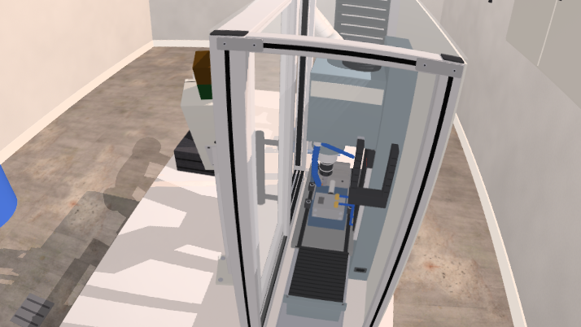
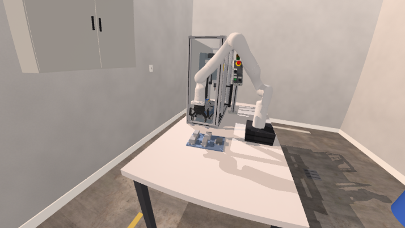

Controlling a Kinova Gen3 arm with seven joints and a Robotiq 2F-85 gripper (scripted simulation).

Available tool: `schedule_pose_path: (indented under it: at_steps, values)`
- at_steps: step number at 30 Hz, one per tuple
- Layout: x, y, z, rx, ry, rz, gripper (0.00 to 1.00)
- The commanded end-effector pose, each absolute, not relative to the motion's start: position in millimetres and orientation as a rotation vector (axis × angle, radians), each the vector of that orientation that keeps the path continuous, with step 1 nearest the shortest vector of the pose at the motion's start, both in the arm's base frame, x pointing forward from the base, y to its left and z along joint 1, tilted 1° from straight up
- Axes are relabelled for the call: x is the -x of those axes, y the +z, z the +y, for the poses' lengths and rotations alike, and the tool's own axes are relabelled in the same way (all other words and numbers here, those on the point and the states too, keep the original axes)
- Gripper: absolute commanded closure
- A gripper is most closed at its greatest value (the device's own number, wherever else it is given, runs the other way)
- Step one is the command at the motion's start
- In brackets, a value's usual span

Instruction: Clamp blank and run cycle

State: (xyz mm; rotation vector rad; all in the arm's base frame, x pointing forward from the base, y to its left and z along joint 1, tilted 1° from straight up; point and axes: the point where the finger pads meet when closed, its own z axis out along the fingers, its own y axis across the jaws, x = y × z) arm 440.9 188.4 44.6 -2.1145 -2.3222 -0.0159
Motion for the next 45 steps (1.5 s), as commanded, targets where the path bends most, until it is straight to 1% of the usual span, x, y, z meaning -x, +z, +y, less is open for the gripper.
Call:
schedule_pose_path:
  at_steps: [1, 12, 17, 29, 34, 45]
  values:
    - [-407, 44, 185, 2.116, -0.020, -2.323, 0.00]
    - [-407, 44, 185, 2.116, -0.020, -2.323, 0.00]
    - [-363, 43, 181, 2.116, -0.020, -2.323, 0.00]
    - [-363, 43, 181, 2.116, -0.020, -2.323, 0.00]
    - [-364, 13, 181, 2.116, -0.019, -2.323, 0.00]
    - [-364, 13, 181, 2.116, -0.019, -2.323, 0.00]
